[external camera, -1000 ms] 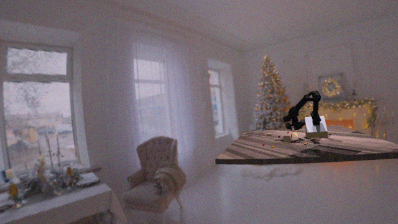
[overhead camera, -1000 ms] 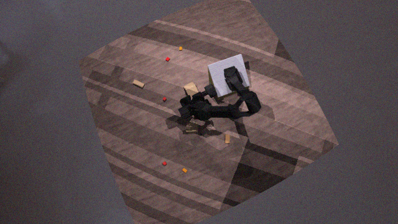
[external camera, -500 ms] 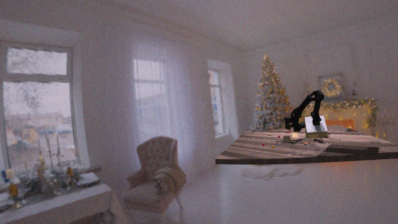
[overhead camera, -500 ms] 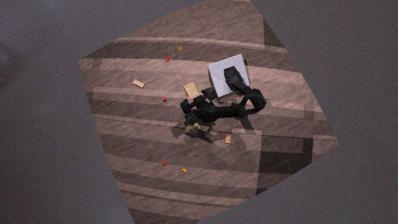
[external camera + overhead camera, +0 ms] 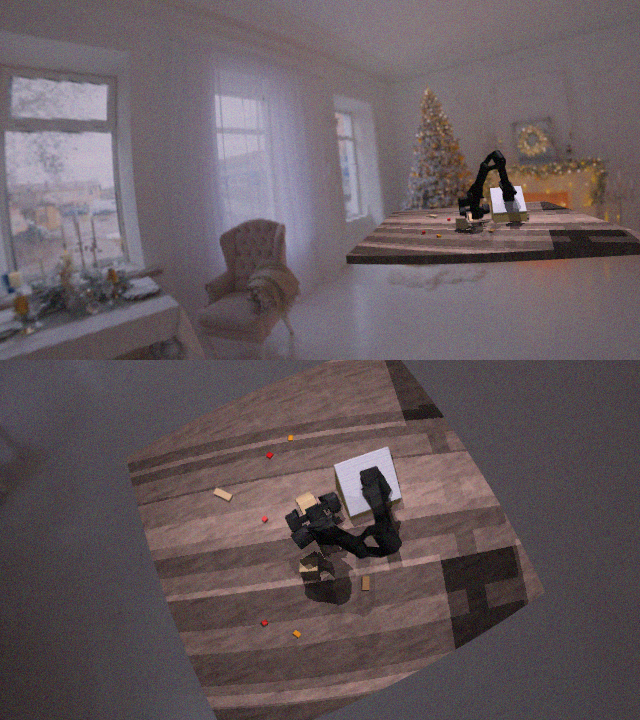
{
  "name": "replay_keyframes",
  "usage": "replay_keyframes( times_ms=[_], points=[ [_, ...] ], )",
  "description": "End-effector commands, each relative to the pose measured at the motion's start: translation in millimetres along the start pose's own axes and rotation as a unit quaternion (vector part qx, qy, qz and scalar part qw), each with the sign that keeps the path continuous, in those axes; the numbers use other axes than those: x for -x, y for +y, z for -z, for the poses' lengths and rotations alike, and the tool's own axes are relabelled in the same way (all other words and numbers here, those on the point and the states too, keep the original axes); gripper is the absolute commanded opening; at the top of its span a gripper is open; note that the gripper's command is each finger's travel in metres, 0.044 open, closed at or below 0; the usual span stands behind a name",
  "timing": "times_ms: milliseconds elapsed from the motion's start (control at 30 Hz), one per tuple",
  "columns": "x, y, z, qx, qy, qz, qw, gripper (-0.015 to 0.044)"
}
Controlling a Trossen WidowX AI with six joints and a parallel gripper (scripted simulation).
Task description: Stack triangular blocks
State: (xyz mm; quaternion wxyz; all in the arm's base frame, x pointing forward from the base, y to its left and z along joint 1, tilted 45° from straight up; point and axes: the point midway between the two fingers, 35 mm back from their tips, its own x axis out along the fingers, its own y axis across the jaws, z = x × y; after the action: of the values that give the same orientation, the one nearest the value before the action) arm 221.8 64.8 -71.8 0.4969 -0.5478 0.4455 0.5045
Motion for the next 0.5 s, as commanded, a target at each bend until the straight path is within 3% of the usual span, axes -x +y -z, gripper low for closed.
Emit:
replay_keyframes(
  times_ms=[0,300,467],
  points=[
    [-8.6,1.5,1.5,0.0,0.003,0.002,1.0,0.044],
    [-8.1,1.9,0.9,0.0,0.003,0.002,1.0,0.044],
    [-7.1,1.9,0.1,0.0,0.0,0.001,1.0,0.0309]
  ],
)
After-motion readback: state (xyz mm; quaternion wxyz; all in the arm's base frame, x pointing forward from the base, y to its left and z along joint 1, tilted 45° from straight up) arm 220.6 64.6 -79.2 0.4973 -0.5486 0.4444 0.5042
